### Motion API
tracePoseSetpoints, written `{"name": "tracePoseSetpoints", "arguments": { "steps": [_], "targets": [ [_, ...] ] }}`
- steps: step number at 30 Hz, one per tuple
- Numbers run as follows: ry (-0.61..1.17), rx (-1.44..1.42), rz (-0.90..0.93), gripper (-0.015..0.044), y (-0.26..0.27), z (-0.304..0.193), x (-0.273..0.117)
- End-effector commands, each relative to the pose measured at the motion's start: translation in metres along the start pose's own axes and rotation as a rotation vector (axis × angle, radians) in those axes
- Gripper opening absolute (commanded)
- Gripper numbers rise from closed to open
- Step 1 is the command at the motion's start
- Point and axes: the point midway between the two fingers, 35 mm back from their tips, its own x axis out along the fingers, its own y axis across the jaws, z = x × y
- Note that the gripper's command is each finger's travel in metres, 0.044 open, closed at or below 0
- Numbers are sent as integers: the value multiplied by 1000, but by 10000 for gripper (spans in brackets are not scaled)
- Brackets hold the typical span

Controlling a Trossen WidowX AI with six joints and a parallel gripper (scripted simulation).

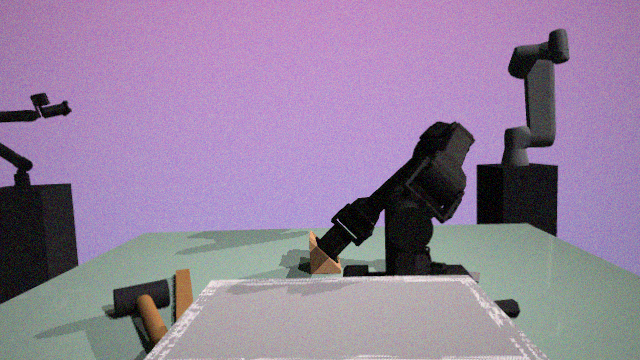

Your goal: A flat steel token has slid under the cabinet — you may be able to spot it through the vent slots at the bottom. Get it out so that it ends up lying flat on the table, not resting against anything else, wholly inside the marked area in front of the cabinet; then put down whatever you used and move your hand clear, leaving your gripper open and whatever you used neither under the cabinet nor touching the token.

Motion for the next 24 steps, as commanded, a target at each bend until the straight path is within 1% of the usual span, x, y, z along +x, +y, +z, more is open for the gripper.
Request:
{"name": "tracePoseSetpoints", "arguments": {
  "steps": [1, 24],
  "targets": [
    [-3, 8, 2, 0, -1, 5, 0],
    [-4, 7, 2, 0, -3, 25, -1]
  ]
}}
